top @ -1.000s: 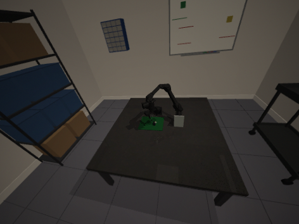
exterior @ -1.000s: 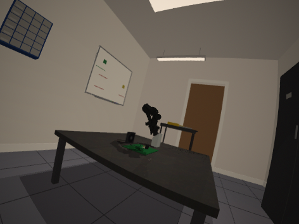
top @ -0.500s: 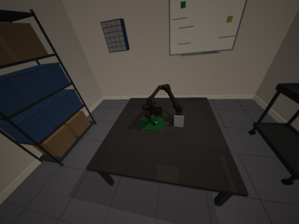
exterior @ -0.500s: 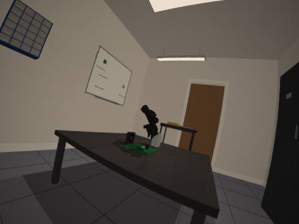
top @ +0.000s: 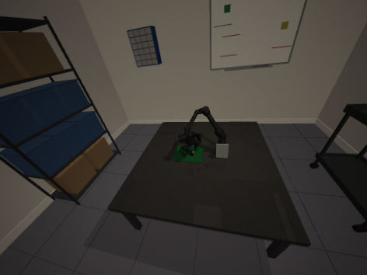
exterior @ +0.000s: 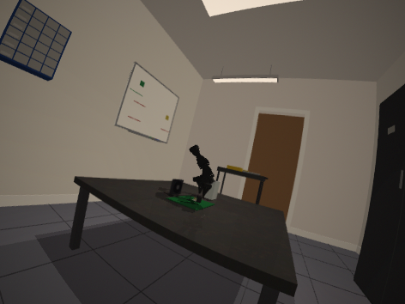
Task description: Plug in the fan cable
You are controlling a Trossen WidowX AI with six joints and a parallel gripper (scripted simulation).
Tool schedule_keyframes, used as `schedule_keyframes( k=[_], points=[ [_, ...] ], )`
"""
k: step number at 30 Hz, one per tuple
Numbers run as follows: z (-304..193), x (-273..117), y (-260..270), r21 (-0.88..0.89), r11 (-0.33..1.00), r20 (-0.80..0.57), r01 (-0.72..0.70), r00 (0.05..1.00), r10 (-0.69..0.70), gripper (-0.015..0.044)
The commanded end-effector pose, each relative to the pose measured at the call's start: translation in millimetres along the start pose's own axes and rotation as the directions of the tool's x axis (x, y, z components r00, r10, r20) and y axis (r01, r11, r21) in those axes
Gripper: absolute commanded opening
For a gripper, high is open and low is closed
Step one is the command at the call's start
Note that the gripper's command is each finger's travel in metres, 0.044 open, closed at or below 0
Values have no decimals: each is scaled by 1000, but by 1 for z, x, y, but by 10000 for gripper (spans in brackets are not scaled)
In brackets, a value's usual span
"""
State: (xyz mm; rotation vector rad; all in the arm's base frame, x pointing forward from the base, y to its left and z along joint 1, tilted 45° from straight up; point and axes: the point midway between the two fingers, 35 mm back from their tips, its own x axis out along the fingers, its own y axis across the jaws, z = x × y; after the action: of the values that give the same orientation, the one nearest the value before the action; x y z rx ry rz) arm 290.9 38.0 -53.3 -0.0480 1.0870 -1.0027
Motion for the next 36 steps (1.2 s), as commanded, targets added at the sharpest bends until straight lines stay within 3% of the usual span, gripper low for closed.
schedule_keyframes(
  k=[1, 29, 36],
  points=[
    [0, 9, -1, -7, 1000, 2, 7, 1000, -7, 440],
    [0, 47, -3, -7, 1000, 4, 9, 1000, -9, 440],
    [0, 44, -2, 0, 1000, 1, 5, 1000, -5, 256]
  ],
)
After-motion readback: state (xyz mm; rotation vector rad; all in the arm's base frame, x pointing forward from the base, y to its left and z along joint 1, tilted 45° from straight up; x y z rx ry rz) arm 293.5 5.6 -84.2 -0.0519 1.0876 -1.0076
